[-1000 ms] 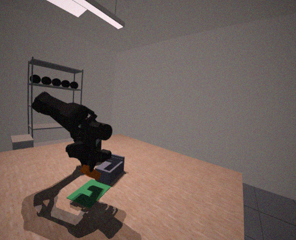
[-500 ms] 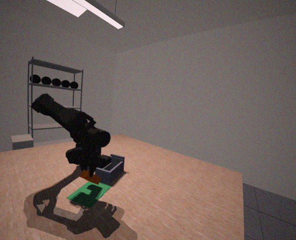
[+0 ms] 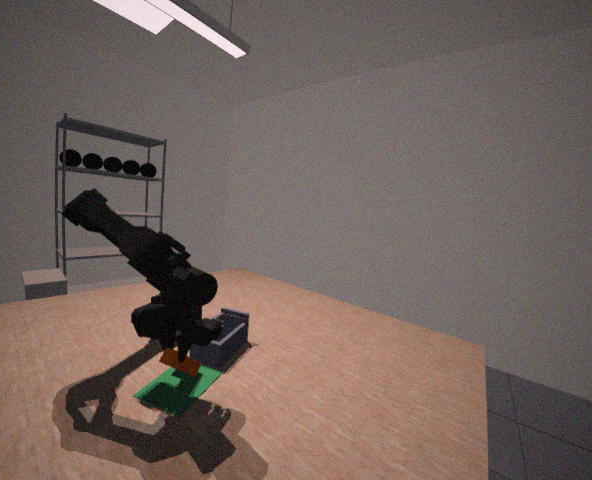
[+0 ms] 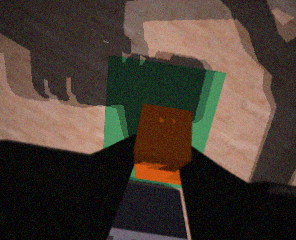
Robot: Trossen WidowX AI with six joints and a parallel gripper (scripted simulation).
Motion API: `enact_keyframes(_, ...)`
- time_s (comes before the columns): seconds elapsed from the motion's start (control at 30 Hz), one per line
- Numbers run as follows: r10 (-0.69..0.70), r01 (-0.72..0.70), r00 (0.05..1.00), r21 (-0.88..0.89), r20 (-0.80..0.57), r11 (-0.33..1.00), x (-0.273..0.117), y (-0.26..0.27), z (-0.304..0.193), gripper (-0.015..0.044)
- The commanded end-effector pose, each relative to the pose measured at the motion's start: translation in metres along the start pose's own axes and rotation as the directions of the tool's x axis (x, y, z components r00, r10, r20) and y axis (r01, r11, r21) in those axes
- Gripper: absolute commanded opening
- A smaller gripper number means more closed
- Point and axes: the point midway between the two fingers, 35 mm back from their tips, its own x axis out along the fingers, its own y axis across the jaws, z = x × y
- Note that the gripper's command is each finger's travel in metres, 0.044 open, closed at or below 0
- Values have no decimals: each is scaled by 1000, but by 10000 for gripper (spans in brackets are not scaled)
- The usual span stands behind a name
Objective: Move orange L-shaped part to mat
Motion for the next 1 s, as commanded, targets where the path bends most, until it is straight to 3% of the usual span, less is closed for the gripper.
enact_keyframes(0.0,0,0,1000,0,0,1000,0,0,0,0)
enact_keyframes(0.33,0,0,1000,0,-1,1000,-2,0,0,263)
enact_keyframes(0.5,3,-3,1000,-4,-9,1000,-41,4,-1,394)
enact_keyframes(0.63,1,-1,1000,-9,-6,1000,-86,1,-1,400)
enact_keyframes(0.97,14,-14,1000,-16,-2,1000,-83,3,-2,400)
